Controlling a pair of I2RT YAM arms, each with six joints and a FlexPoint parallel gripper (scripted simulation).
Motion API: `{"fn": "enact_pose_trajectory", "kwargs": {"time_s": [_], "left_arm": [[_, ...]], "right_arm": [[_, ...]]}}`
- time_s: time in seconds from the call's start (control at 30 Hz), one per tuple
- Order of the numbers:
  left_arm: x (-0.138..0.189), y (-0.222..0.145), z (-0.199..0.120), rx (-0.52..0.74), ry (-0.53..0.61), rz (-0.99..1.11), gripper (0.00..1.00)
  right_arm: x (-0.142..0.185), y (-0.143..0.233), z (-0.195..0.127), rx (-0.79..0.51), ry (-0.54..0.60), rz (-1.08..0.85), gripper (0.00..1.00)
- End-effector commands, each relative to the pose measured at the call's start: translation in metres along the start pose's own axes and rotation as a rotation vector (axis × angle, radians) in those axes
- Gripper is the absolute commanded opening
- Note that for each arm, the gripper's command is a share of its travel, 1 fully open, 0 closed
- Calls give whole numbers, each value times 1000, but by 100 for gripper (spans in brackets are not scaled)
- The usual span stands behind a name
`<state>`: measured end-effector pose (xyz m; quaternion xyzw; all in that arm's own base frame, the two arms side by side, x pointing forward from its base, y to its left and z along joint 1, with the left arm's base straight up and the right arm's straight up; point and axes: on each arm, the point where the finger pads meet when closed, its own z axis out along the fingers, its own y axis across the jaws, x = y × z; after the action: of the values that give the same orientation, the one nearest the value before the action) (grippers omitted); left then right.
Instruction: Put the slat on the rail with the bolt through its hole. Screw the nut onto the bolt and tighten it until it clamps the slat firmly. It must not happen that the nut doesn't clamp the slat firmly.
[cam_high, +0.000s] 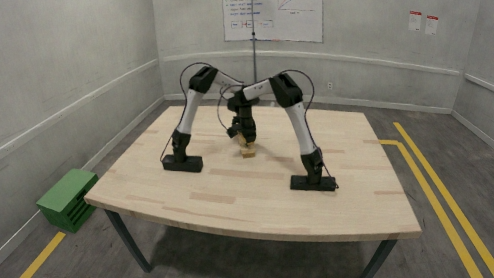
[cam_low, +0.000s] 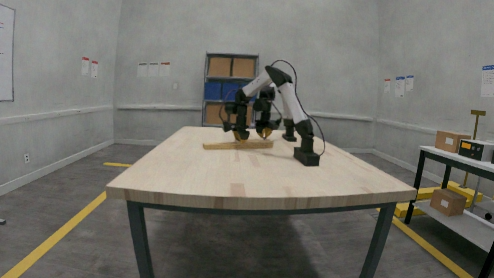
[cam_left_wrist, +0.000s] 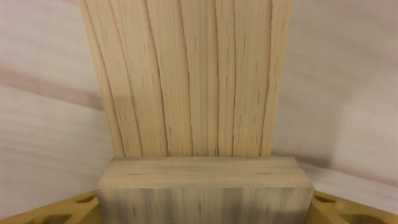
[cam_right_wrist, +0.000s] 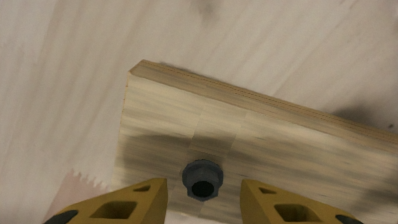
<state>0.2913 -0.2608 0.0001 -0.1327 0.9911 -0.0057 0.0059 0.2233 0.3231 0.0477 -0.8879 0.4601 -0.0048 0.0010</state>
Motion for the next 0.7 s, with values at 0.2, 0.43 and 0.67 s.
{"fn": "enact_pose_trajectory", "kwargs": {"time_s": [0.2, 0.43, 0.67], "left_arm": [[-1, -4, -5, 16, -10, 2, 67], [-1, -4, -5, 16, -10, 2, 67], [-1, -4, -5, 16, -10, 2, 67]], "right_arm": [[-3, -1, -7, 4, -11, -13, 36], [-3, -1, -5, 3, -11, -13, 36], [-3, -1, -4, 3, -11, -13, 36]]}}
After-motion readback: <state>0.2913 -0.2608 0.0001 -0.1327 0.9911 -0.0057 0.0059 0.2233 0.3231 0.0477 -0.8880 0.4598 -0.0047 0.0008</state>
